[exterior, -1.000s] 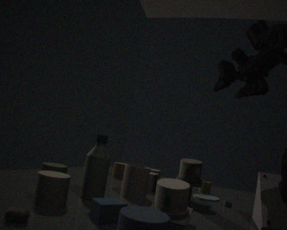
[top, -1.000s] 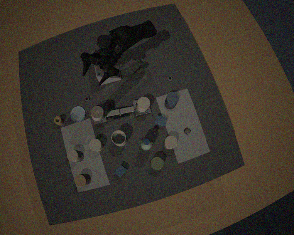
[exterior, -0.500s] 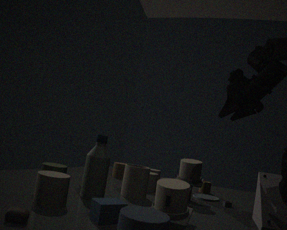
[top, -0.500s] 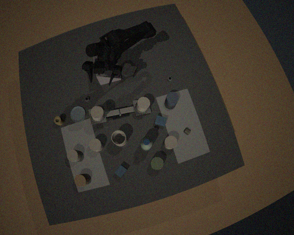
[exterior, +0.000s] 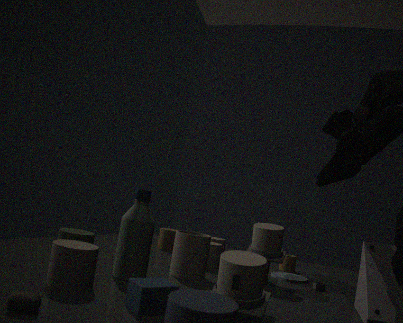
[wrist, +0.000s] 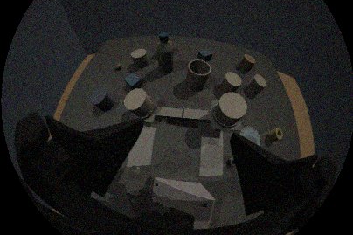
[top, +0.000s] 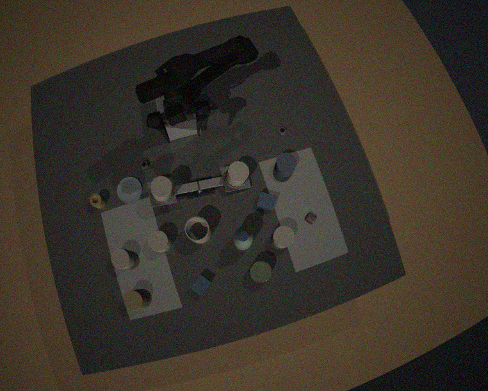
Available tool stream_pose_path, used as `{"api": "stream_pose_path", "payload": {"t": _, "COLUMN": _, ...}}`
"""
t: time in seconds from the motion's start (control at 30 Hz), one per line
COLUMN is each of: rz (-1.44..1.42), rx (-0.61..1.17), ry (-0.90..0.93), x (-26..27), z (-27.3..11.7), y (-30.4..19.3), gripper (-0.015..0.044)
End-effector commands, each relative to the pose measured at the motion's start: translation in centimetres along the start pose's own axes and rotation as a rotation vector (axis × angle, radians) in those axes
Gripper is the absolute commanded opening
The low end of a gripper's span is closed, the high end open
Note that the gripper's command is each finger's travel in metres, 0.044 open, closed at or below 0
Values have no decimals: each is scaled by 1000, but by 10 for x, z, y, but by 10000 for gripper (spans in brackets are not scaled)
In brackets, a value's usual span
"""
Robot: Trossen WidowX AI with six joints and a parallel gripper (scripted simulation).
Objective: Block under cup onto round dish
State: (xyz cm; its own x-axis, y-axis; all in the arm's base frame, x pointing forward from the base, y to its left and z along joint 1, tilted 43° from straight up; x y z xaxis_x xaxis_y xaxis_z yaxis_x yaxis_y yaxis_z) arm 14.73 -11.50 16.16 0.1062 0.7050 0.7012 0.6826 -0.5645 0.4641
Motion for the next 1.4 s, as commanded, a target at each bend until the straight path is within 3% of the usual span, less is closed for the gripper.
{"api": "stream_pose_path", "payload": {"t": 0.0, "rz": -10, "rx": -5, "ry": 19, "x": 1, "z": 1, "y": -1, "gripper": 440}}
{"api": "stream_pose_path", "payload": {"t": 1.37, "rz": -1043, "rx": 512, "ry": 346, "x": 91, "z": 112, "y": 36, "gripper": 440}}
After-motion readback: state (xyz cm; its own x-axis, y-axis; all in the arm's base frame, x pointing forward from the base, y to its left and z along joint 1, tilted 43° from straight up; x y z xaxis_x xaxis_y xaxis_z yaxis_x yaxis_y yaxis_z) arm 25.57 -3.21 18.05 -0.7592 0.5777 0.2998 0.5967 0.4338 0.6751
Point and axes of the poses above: the point midway between the two fingers, 35 mm back from their tips, its own z axis out along the fingers, its own x axis across the jaws, y = z × x, the point moved 3 cm from there along -z, back along the fingers, and after that the axes turned 4 degrees about z, right-handed, at the moved point
